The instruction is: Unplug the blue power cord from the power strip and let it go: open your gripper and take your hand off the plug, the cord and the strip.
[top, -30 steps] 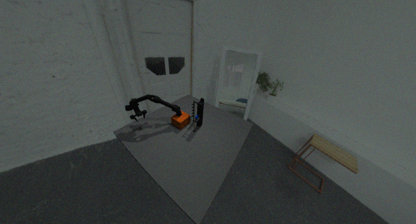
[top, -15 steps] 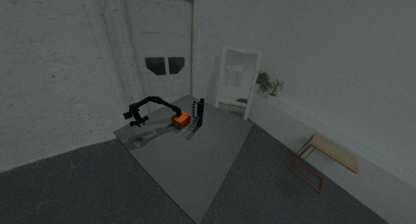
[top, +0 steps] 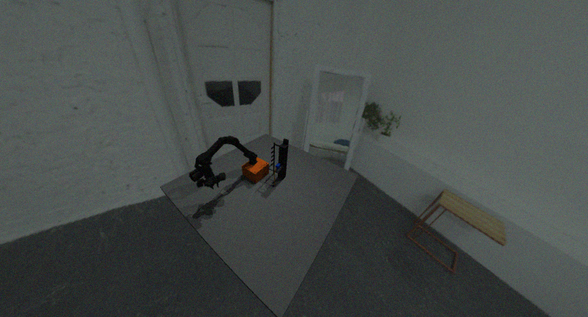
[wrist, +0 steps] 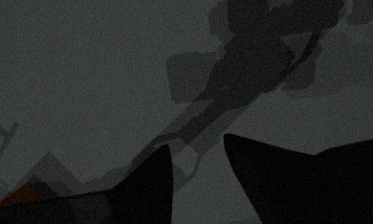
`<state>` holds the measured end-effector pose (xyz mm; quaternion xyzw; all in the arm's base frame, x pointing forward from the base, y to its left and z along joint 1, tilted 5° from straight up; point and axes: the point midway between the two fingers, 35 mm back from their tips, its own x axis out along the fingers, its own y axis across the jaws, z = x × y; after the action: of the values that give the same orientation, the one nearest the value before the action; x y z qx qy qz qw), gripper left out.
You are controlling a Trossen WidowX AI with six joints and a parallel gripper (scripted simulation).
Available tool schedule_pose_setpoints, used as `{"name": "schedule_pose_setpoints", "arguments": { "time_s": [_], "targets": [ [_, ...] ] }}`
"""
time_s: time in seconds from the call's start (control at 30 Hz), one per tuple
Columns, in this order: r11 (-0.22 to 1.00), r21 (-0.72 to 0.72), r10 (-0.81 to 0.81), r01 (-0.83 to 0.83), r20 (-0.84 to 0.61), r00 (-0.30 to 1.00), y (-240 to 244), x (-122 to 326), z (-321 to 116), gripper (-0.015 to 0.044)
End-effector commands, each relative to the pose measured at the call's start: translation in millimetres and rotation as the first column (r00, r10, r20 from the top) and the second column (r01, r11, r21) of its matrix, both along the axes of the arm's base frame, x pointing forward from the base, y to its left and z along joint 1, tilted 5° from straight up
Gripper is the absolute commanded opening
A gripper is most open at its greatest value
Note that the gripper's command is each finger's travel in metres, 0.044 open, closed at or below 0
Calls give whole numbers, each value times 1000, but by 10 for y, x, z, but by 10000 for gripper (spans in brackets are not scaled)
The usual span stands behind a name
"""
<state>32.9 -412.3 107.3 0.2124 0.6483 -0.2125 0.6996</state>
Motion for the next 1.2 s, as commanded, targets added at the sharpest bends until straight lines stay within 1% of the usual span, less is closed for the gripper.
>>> {"name": "schedule_pose_setpoints", "arguments": {
  "time_s": [0.0, 0.17, 0.23, 0.3, 0.4, 0.53, 0.83, 1.17],
  "targets": [
    [996, 24, -89, 90, -13, 996, 271, 643, 33, 160],
    [991, 55, -123, 123, -7, 992, 652, 1196, 71, 160],
    [988, 61, -141, 141, -11, 990, 763, 1331, 80, 160],
    [982, 62, -178, 178, -21, 984, 904, 1496, 91, 160],
    [962, 60, -264, 267, -45, 963, 1273, 1845, 110, 160],
    [936, 50, -344, 348, -63, 937, 1650, 2111, 125, 160],
    [860, 14, -507, 510, -80, 858, 2501, 2476, 149, 160],
    [743, -26, -669, 669, -57, 741, 3439, 2571, 157, 160]
  ]
}}
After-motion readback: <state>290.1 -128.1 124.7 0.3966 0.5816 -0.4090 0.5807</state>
